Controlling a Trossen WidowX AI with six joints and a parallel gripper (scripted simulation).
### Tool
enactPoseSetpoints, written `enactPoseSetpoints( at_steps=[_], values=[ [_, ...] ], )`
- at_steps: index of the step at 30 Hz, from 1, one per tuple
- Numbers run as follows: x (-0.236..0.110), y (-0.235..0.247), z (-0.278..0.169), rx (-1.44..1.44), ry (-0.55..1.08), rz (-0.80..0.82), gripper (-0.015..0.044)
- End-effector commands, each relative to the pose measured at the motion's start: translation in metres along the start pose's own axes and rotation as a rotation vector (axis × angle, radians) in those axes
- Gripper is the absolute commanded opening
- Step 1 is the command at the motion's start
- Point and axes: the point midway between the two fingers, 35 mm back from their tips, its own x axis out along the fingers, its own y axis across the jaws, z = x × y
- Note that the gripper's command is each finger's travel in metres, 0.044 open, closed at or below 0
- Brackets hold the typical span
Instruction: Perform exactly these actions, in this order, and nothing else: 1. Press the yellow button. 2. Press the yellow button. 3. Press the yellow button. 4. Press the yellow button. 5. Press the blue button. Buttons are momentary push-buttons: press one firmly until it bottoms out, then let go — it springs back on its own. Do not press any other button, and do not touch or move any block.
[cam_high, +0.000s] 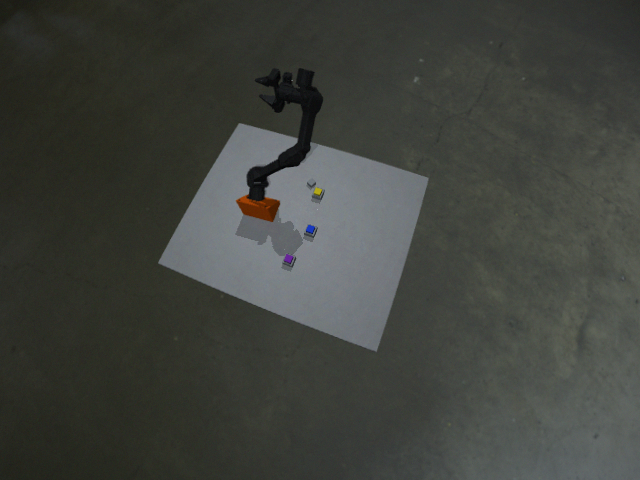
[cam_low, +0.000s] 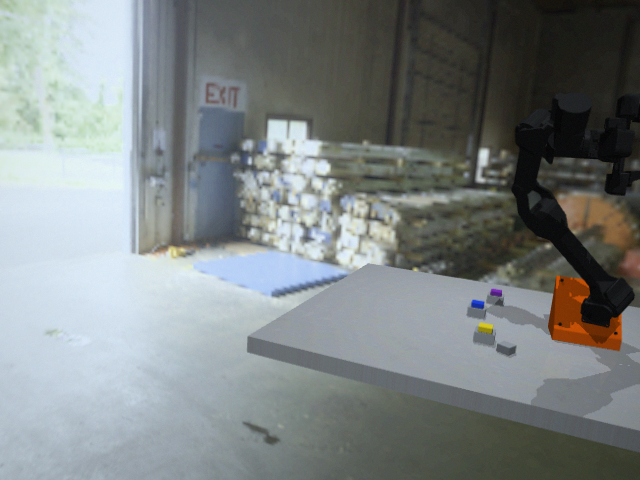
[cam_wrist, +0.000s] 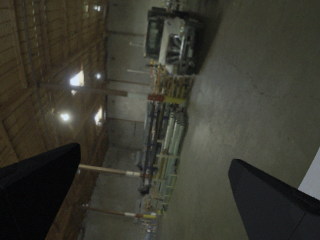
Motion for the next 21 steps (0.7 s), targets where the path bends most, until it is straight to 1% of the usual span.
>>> enactPoseSetpoints(
  at_steps=[1,3,6,9,14,17,21],
  values=[
    [0.001,0.0,0.0,-0.001,-0.002,-0.004,0.04],
    [0.011,-0.003,0.003,-0.005,-0.014,-0.04,0.04],
    [0.04,-0.016,0.014,-0.016,-0.055,-0.161,0.04],
    [0.072,-0.039,0.031,-0.022,-0.104,-0.318,0.04],
    [0.107,-0.088,0.058,0.012,-0.142,-0.547,0.04],
    [0.117,-0.125,0.076,0.054,-0.163,-0.685,0.04],
    [0.115,-0.177,0.099,0.129,-0.195,-0.854,0.04]
  ],
)
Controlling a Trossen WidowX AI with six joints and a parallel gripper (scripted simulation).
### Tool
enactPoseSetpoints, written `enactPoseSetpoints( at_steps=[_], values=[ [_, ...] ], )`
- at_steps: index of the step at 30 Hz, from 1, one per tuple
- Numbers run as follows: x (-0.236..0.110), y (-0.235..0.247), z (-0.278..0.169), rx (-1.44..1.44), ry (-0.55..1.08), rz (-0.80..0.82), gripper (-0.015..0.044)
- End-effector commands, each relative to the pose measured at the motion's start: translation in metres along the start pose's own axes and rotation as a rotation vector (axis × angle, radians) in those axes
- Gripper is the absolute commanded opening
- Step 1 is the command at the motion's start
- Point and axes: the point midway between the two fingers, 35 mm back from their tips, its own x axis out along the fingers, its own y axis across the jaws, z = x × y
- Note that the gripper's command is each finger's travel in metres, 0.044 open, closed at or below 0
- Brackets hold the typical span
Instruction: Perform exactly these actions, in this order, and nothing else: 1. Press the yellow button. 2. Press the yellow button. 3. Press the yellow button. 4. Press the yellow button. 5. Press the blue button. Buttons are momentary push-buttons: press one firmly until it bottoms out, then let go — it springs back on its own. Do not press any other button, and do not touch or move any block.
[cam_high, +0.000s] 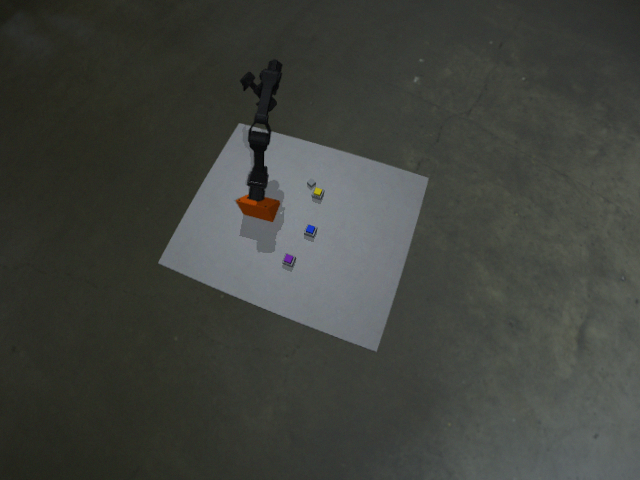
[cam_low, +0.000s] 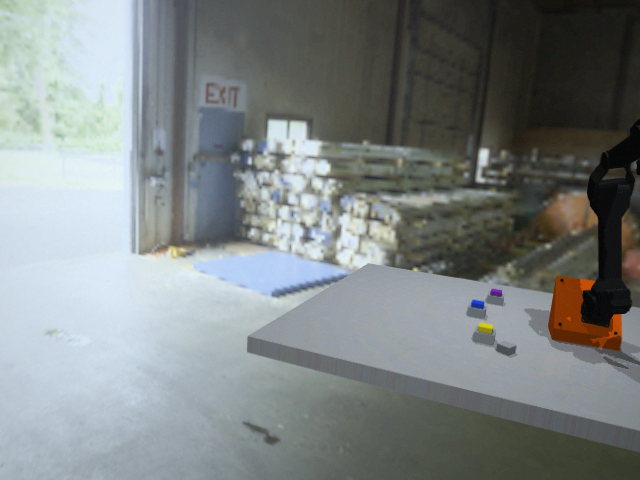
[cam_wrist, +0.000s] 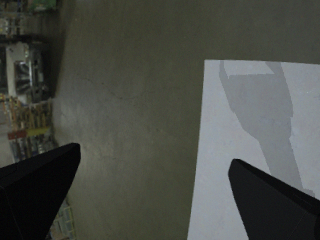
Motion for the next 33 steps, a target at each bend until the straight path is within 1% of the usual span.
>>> enactPoseSetpoints(
  at_steps=[1,4,7,10,14,18,23,28,33],
  values=[
    [0.035,-0.042,0.022,0.071,-0.007,-0.172,0.04],
    [0.05,-0.08,0.038,0.138,-0.014,-0.289,0.04],
    [0.056,-0.122,0.051,0.217,-0.023,-0.395,0.04],
    [0.054,-0.167,0.059,0.306,-0.034,-0.489,0.04],
    [0.039,-0.224,0.063,0.432,-0.055,-0.591,0.04],
    [0.013,-0.278,0.056,0.568,-0.087,-0.671,0.04],
    [-0.03,-0.335,0.033,0.746,-0.145,-0.738,0.04],
    [-0.08,-0.378,-0.007,0.927,-0.232,-0.773,0.04],
    [-0.128,-0.403,-0.06,1.102,-0.353,-0.775,0.04]
  ],
)
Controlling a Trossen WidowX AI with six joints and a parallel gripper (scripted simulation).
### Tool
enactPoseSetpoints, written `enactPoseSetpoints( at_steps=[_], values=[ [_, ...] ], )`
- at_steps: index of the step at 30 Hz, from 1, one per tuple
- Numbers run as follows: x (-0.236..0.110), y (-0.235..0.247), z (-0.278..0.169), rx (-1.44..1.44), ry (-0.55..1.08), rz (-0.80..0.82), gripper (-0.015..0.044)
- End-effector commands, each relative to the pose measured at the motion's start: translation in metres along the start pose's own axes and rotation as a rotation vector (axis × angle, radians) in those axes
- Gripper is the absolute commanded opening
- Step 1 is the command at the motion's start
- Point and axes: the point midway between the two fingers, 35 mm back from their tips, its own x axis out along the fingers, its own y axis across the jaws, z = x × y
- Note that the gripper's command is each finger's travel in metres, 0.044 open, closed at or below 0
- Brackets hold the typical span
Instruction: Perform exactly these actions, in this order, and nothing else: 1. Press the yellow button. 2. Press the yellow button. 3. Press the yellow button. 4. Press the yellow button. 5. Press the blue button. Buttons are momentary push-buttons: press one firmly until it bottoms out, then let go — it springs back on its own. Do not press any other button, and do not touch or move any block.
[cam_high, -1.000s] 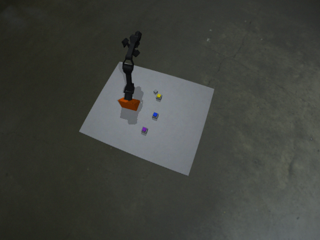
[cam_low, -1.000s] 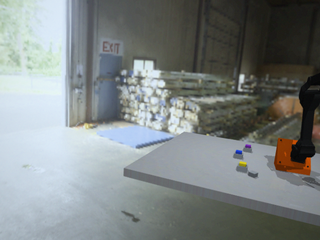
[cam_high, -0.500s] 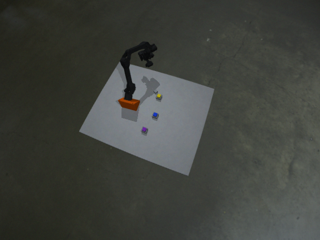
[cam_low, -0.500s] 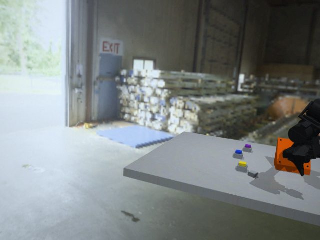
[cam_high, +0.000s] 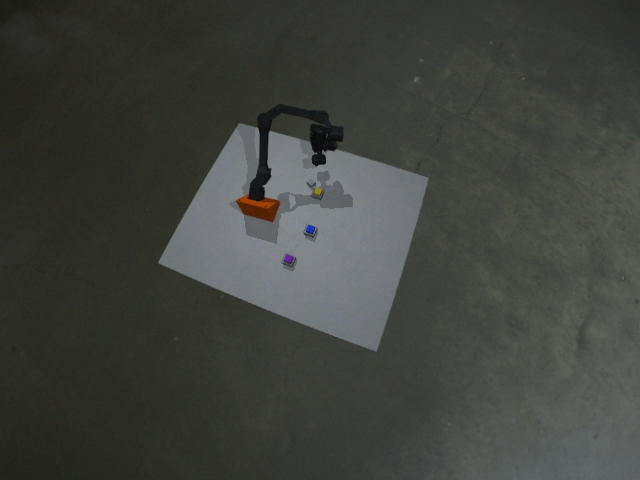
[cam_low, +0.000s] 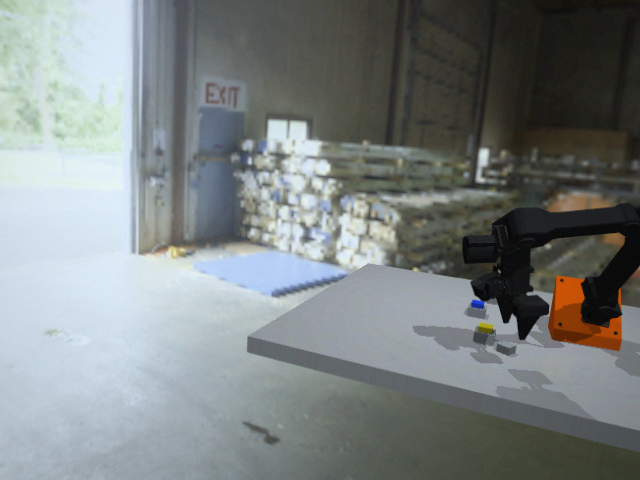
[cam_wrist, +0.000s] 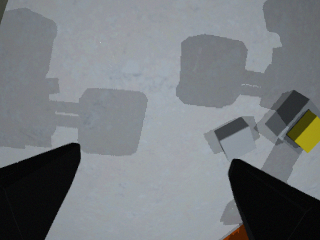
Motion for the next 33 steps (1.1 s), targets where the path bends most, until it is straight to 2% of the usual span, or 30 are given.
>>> enactPoseSetpoints(
  at_steps=[1,7,13,15,20,27,33],
  values=[
    [-0.009,-0.069,0.006,0.186,-0.039,0.015,0.04],
    [-0.026,-0.147,-0.009,0.407,-0.113,0.066,0.04],
    [-0.029,-0.162,-0.015,0.451,-0.132,0.081,0.04],
    [-0.021,-0.162,-0.013,0.451,-0.132,0.079,0.0348],
    [0.03,-0.158,-0.006,0.449,-0.133,0.082,0.0216],
    [0.031,-0.158,-0.006,0.449,-0.133,0.083,0.0032],
    [0.031,-0.158,-0.006,0.449,-0.133,0.083,0.002]
  ],
)
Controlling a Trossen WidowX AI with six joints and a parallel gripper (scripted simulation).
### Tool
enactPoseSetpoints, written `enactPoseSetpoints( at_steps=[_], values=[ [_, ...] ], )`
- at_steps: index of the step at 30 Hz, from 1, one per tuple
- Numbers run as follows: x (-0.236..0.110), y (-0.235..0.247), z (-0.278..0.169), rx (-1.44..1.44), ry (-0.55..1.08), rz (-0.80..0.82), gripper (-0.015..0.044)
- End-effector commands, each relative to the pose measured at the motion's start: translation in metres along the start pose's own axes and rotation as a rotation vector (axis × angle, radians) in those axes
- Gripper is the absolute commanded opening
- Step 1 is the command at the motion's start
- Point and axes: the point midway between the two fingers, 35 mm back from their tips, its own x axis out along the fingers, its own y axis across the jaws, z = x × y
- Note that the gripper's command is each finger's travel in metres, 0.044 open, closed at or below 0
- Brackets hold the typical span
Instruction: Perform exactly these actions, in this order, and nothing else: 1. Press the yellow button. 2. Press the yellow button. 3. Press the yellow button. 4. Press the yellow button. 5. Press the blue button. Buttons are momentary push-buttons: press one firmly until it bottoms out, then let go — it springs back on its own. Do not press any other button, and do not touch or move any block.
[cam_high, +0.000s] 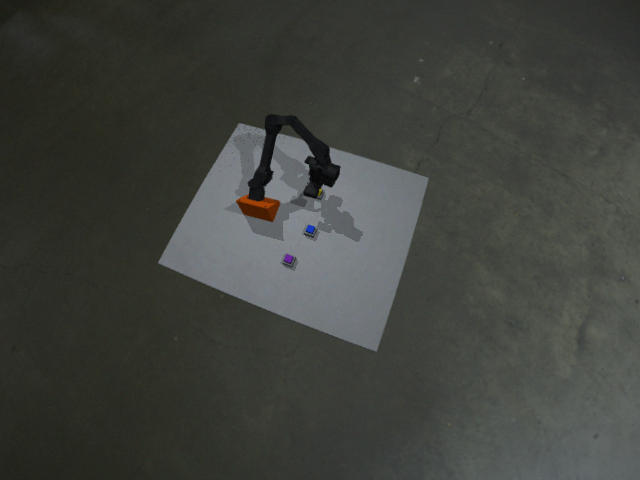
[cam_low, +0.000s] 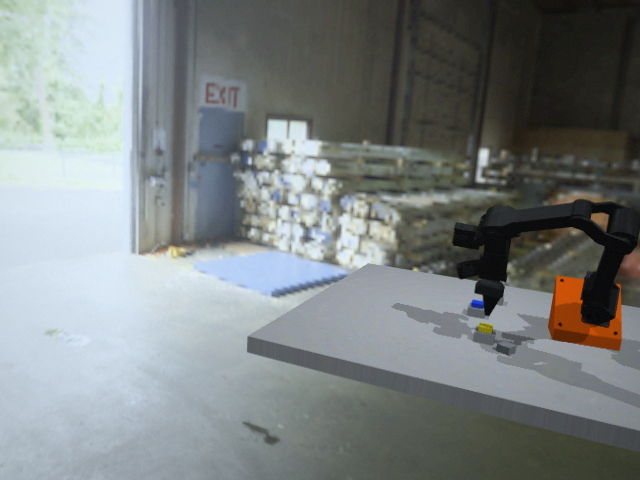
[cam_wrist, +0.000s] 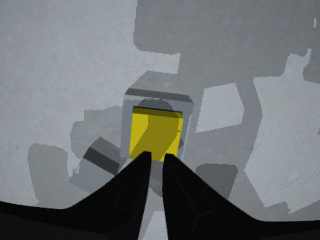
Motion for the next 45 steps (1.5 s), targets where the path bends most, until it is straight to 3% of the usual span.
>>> enactPoseSetpoints(
  at_steps=[1,27,45],
  values=[
    [0.002,0.0,-0.001,0.004,0.003,0.004,0.002],
    [0.035,0.001,-0.001,0.004,0.002,0.006,0.002],
    [0.036,0.001,-0.001,0.004,0.002,0.006,0.002]
  ],
)
